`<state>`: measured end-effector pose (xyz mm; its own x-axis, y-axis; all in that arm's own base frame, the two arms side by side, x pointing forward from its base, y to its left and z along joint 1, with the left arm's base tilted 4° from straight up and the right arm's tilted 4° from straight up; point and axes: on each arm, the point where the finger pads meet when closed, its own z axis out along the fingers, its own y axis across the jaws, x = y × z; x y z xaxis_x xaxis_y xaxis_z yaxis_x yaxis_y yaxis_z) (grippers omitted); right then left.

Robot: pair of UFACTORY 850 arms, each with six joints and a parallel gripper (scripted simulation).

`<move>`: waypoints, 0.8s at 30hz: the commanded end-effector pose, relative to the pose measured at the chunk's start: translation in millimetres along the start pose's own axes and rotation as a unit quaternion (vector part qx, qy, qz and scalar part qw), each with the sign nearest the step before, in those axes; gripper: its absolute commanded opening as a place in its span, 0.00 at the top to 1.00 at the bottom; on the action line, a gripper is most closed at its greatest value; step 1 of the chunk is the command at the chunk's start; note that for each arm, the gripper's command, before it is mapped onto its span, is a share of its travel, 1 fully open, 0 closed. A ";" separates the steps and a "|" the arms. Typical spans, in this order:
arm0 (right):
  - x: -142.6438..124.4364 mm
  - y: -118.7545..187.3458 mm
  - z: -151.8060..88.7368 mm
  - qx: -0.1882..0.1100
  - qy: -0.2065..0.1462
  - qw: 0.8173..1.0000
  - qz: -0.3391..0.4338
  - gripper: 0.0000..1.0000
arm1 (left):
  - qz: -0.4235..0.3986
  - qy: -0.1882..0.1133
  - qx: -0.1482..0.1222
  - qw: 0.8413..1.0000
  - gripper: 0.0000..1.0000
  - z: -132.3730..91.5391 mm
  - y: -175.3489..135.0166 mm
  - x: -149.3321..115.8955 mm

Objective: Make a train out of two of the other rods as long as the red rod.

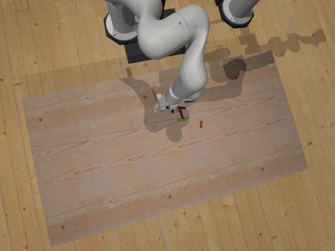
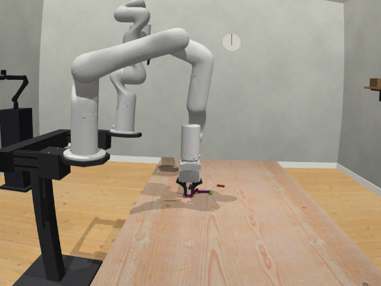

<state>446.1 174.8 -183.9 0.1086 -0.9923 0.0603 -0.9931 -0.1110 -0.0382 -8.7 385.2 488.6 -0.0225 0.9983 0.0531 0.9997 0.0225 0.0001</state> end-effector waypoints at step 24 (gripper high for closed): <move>-0.2 -0.7 -0.4 0.001 0.000 1.000 0.000 0.63 | 0.000 0.001 0.000 1.000 0.00 -0.7 0.0 0.3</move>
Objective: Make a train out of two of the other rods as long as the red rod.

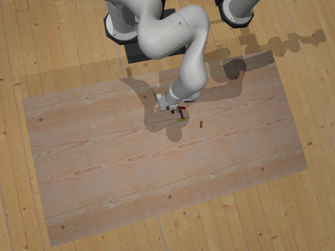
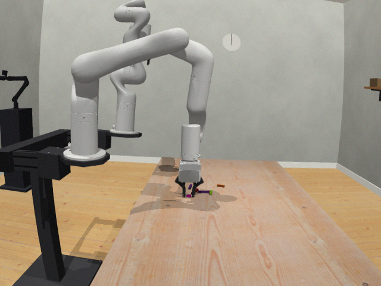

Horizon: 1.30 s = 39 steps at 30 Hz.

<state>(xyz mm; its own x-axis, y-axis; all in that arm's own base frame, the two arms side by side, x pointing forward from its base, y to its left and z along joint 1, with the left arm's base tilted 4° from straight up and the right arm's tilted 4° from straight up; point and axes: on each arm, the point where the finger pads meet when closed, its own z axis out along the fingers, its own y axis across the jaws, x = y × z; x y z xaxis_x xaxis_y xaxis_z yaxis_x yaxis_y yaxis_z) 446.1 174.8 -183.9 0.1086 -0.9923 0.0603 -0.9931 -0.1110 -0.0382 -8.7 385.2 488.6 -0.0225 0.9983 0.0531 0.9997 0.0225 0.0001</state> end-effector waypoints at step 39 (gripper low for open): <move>-0.2 -0.7 -90.4 0.001 0.000 1.000 0.000 0.00 | 0.000 0.001 0.000 1.000 0.00 -0.7 0.0 0.3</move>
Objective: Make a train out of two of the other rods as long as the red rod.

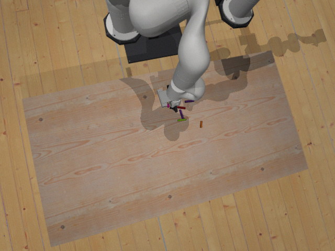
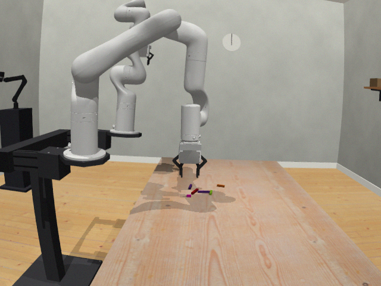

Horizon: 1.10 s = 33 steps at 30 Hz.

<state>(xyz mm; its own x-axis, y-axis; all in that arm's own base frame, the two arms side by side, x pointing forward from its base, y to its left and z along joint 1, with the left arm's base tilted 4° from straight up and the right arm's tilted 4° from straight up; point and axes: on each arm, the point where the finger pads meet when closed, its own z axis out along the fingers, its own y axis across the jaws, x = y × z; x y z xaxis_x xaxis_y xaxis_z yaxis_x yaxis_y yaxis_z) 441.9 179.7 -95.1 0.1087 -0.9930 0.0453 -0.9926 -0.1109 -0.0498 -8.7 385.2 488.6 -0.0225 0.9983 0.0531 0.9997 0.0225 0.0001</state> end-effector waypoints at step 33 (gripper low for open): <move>-3.3 -4.5 -0.5 -0.004 0.003 0.999 0.041 0.00 | 0.000 0.001 0.000 1.000 0.00 -0.7 0.0 0.3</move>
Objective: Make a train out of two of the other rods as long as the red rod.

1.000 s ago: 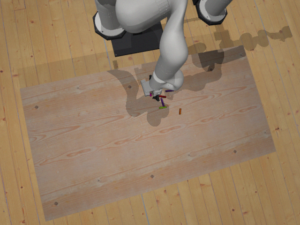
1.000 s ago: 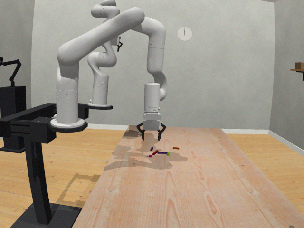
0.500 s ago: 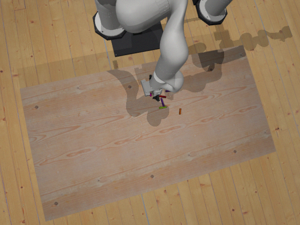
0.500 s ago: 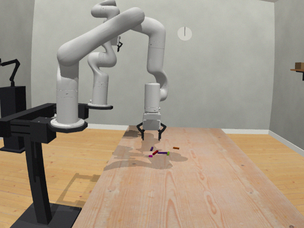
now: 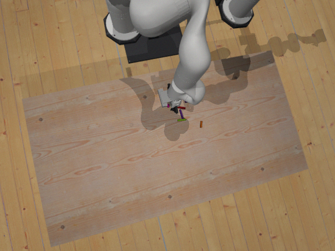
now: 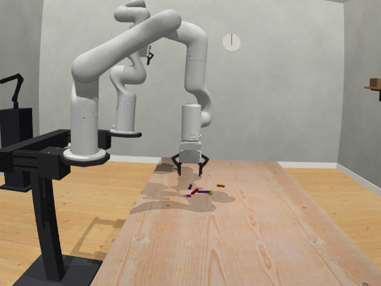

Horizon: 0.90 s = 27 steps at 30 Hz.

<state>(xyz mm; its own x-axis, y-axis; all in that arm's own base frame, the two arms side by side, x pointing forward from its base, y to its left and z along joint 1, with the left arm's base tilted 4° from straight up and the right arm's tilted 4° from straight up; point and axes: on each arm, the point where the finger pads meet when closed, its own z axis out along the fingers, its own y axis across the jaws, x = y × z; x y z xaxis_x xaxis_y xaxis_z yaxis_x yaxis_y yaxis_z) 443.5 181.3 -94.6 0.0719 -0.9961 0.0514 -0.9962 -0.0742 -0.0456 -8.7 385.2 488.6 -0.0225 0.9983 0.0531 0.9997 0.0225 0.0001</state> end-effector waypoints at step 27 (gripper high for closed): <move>-22.5 -24.6 5.3 -0.007 -0.026 0.945 0.325 0.00 | 0.000 0.001 0.000 1.000 0.00 -0.7 0.0 0.3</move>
<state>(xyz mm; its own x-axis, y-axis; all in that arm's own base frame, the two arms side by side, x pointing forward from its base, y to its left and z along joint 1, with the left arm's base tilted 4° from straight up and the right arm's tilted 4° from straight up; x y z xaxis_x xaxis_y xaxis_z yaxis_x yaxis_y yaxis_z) 461.8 200.7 -99.2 -0.4328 -0.9014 -0.0107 -0.9006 0.4328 -0.0404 -8.7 385.2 488.6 -0.0225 0.9983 0.0531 0.9997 0.0225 0.0001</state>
